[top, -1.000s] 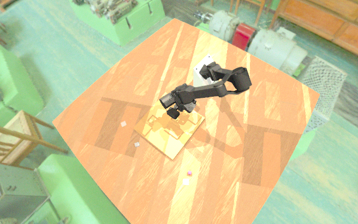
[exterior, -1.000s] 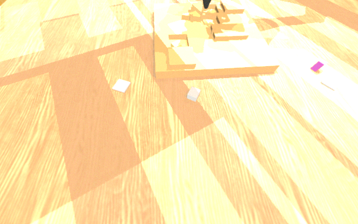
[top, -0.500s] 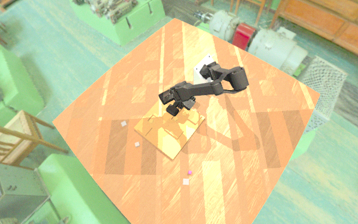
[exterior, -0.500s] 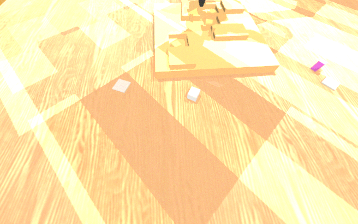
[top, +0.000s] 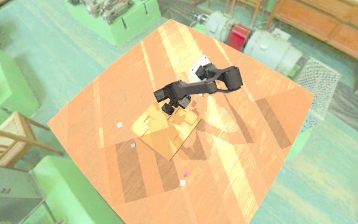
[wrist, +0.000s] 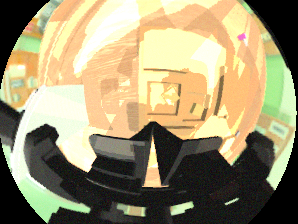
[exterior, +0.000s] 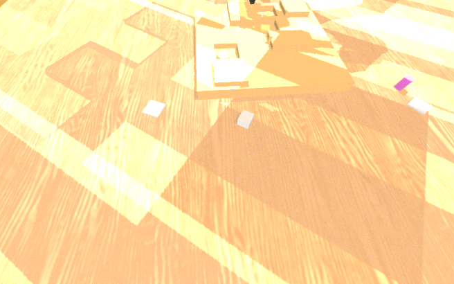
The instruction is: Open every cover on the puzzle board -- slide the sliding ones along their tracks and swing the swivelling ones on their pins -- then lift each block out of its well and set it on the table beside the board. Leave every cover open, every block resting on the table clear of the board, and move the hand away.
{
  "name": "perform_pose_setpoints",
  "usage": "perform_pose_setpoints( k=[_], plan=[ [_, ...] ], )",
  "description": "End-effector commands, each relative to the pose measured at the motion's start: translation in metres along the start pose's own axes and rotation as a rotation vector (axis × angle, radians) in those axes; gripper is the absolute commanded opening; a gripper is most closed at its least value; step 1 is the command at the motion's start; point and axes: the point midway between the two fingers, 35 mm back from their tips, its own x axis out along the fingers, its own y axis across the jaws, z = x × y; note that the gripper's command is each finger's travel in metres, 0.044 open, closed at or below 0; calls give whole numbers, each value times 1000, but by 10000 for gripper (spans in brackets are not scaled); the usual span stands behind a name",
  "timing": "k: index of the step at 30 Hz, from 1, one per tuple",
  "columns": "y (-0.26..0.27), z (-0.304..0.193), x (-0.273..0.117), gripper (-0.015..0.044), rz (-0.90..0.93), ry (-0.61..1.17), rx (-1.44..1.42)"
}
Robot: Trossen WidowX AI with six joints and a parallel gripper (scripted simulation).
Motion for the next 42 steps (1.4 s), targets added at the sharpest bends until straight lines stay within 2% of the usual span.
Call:
perform_pose_setpoints(
  k=[1,30,33,42],
  plan=[
    [-2,-1,-6,0,-4,8,-9],
    [-1,-1,-43,0,-3,8,-10],
    [-5,1,-38,0,0,3,130],
    [-36,17,-43,0,-7,10,914]
  ],
)
